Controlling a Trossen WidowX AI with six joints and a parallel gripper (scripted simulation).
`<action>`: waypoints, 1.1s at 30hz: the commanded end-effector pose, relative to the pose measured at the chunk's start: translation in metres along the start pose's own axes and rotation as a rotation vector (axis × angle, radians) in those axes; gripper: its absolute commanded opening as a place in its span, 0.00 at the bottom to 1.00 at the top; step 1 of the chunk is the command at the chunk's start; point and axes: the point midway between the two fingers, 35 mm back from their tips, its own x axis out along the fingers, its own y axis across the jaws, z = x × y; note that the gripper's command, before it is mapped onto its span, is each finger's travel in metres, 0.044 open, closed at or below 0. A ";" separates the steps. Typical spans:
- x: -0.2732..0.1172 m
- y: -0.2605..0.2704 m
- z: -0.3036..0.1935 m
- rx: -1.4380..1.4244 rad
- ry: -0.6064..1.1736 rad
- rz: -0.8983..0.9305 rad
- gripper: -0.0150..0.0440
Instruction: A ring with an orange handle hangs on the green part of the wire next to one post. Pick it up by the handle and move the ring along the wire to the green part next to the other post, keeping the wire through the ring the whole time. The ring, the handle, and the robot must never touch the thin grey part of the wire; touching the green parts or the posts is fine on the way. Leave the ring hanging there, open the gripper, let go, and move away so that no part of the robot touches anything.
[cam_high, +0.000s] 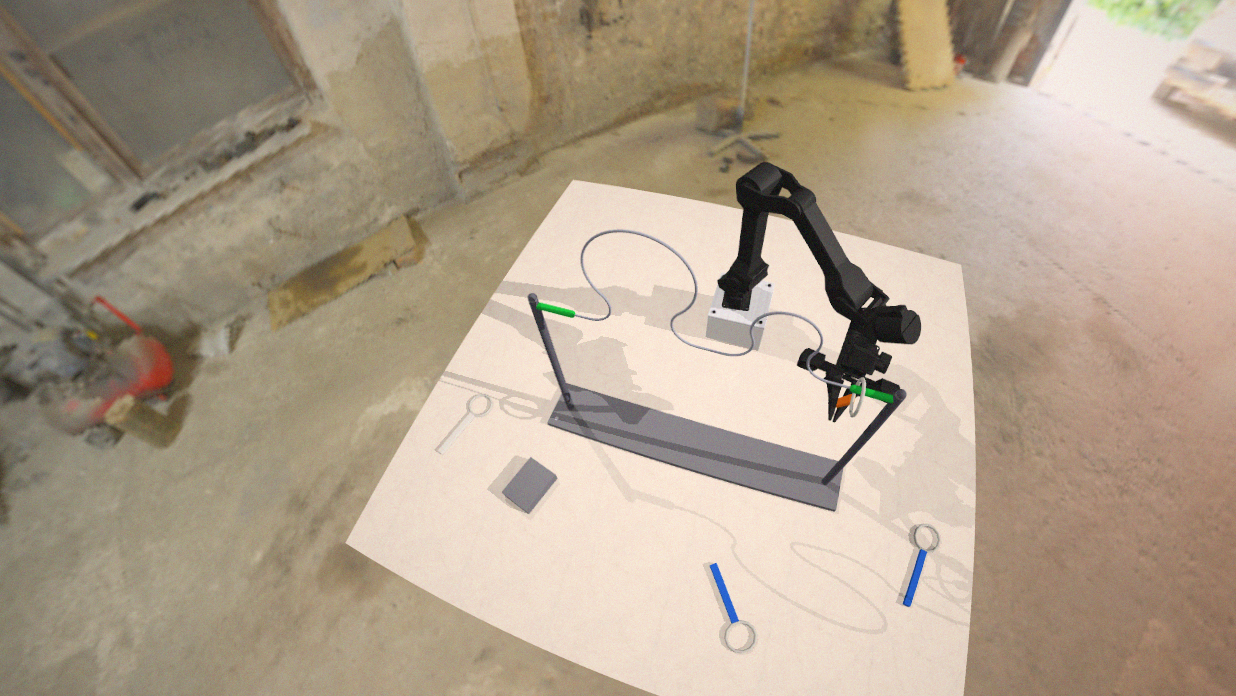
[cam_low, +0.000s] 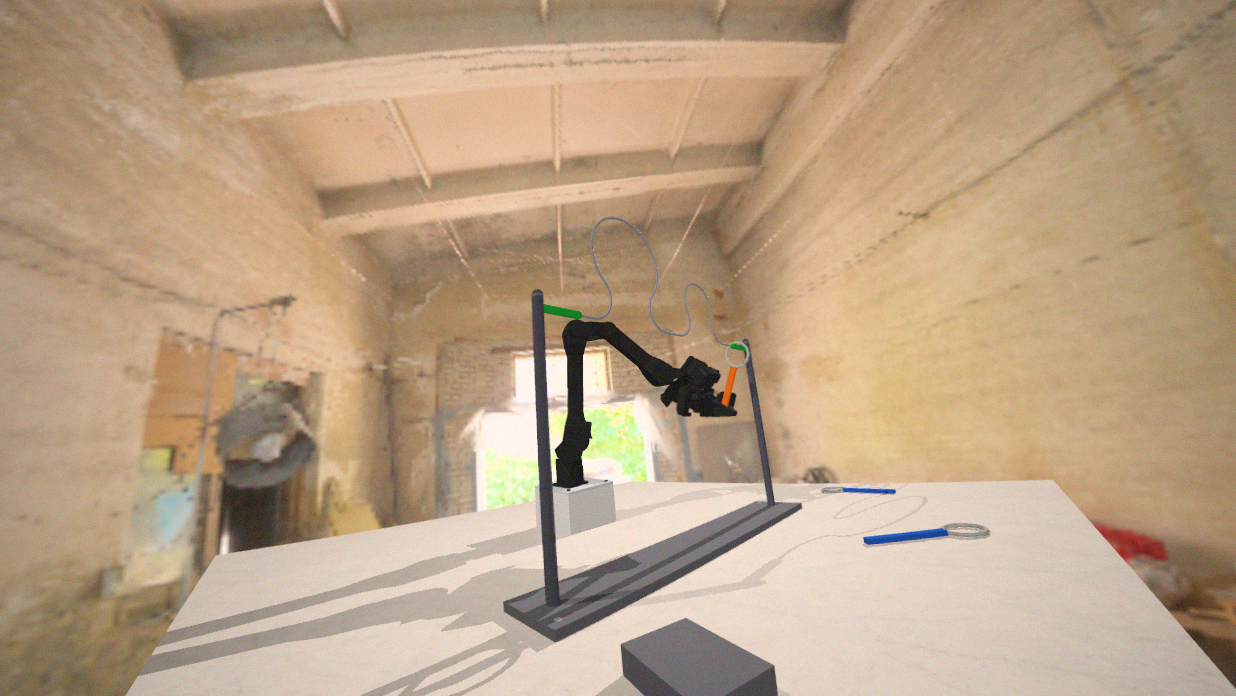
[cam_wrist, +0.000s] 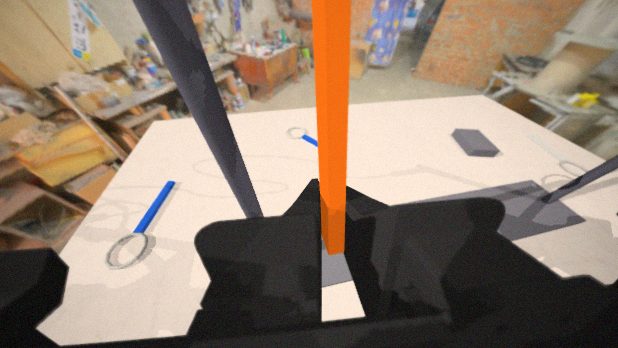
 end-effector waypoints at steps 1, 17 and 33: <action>0.000 0.000 0.000 -0.004 -0.001 -0.002 0.00; -0.012 0.001 -0.001 0.000 0.006 -0.001 0.53; -0.050 0.000 -0.001 -0.003 0.003 -0.002 0.53</action>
